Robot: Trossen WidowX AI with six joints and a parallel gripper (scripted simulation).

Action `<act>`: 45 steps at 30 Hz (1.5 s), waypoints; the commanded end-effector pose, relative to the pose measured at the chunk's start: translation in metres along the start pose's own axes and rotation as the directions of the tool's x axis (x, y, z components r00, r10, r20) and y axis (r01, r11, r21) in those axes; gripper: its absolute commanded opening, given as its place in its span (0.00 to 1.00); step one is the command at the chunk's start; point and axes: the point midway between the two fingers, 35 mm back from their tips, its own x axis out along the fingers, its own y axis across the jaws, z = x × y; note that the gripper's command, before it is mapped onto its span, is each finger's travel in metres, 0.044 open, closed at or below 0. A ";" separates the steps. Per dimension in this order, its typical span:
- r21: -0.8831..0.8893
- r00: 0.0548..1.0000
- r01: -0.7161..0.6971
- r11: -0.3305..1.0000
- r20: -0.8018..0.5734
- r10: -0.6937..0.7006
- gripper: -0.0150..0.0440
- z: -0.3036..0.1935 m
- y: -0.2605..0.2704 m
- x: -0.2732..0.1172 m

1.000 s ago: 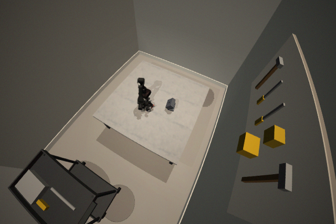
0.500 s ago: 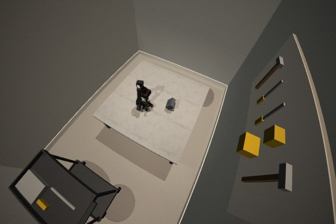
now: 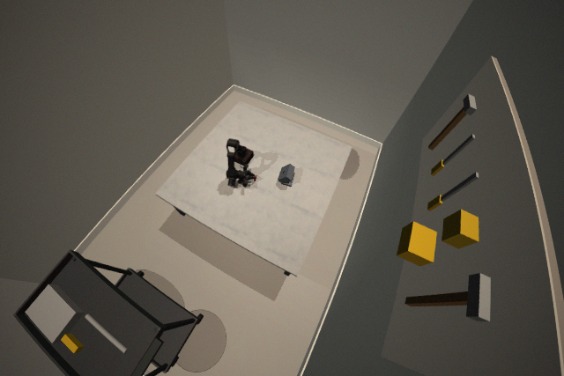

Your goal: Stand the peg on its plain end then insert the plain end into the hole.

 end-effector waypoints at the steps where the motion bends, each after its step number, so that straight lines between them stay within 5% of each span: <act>1: -0.009 1.000 -0.006 1.000 0.017 0.006 0.34 -0.001 0.003 -0.002; 45: 0.014 1.000 -0.018 1.000 -0.011 0.018 0.34 0.006 0.001 -0.004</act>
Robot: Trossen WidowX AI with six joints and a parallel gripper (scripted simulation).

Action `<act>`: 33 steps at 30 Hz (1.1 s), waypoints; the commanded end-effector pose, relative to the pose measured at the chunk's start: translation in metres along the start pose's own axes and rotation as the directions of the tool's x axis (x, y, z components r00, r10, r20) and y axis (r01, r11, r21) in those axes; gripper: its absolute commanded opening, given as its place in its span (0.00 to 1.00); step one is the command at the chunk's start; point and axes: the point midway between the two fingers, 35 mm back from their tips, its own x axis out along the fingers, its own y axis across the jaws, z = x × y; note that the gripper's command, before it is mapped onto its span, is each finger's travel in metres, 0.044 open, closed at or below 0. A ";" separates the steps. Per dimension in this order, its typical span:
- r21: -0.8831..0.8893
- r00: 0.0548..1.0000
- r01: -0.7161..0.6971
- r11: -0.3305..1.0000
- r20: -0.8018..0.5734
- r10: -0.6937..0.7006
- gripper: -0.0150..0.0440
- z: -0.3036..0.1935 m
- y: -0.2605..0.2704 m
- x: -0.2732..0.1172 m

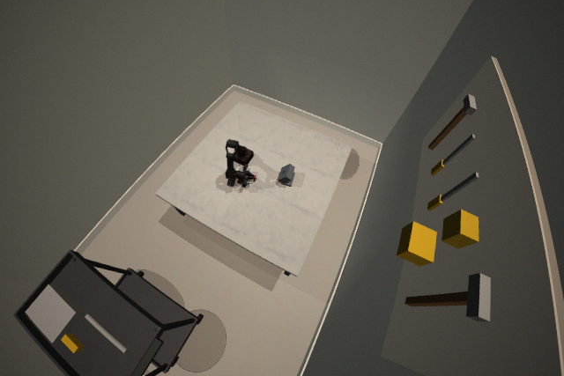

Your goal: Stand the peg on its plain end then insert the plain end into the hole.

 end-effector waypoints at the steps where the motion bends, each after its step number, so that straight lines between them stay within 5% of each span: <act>1: 0.000 1.000 0.000 1.000 0.001 0.000 0.34 0.001 0.000 -0.001; 33: 0.026 0.999 -0.022 0.999 -0.028 0.022 0.34 0.004 -0.001 -0.005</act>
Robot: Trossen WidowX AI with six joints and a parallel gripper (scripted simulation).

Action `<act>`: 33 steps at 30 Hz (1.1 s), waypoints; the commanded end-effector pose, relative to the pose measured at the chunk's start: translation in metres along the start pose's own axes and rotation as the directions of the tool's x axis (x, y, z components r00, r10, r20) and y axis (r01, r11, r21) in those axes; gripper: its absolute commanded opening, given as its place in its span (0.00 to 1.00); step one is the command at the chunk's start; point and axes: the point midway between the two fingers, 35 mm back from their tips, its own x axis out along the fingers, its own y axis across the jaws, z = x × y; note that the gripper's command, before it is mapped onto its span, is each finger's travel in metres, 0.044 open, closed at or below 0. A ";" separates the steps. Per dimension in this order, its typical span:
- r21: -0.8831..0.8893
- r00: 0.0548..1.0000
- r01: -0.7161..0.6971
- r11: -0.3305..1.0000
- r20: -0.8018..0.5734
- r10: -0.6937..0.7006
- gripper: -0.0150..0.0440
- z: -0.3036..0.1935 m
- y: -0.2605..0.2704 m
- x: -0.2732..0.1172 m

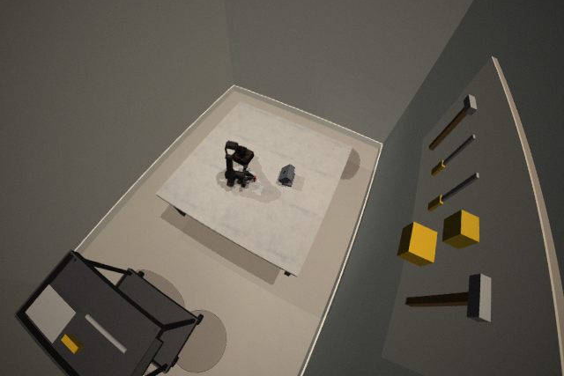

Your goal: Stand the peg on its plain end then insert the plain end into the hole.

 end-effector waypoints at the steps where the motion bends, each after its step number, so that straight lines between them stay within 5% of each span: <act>1: 0.000 1.000 0.000 1.000 0.001 0.000 0.34 0.001 0.000 -0.001; 33: 0.024 0.999 -0.025 0.999 -0.028 0.025 0.34 0.004 -0.001 -0.004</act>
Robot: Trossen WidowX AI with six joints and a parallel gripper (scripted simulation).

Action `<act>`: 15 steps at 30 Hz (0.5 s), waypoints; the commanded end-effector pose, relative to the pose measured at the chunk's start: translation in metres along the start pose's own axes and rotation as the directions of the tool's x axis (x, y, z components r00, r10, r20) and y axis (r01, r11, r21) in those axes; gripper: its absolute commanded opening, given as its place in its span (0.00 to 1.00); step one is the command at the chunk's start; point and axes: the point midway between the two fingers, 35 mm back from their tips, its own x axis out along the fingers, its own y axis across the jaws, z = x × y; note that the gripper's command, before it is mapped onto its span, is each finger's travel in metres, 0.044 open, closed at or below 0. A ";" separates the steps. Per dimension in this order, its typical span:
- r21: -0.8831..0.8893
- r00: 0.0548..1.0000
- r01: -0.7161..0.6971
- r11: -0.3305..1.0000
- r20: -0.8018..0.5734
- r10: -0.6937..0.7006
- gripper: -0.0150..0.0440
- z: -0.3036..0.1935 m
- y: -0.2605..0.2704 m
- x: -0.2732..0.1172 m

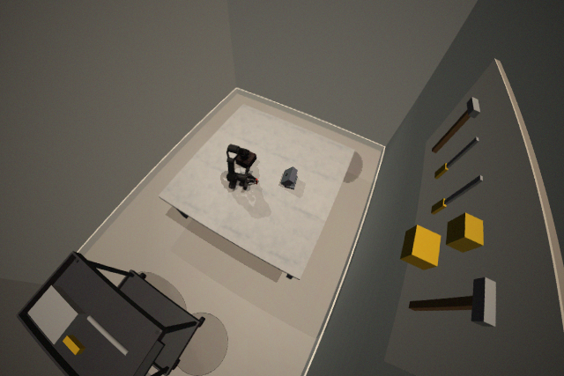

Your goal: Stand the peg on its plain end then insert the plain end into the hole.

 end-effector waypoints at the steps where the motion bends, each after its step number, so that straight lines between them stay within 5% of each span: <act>1: 0.000 1.000 0.000 1.000 0.000 0.000 0.34 0.001 -0.001 -0.001; 15: 0.012 1.000 -0.012 1.000 -0.013 0.012 0.34 0.002 -0.001 -0.002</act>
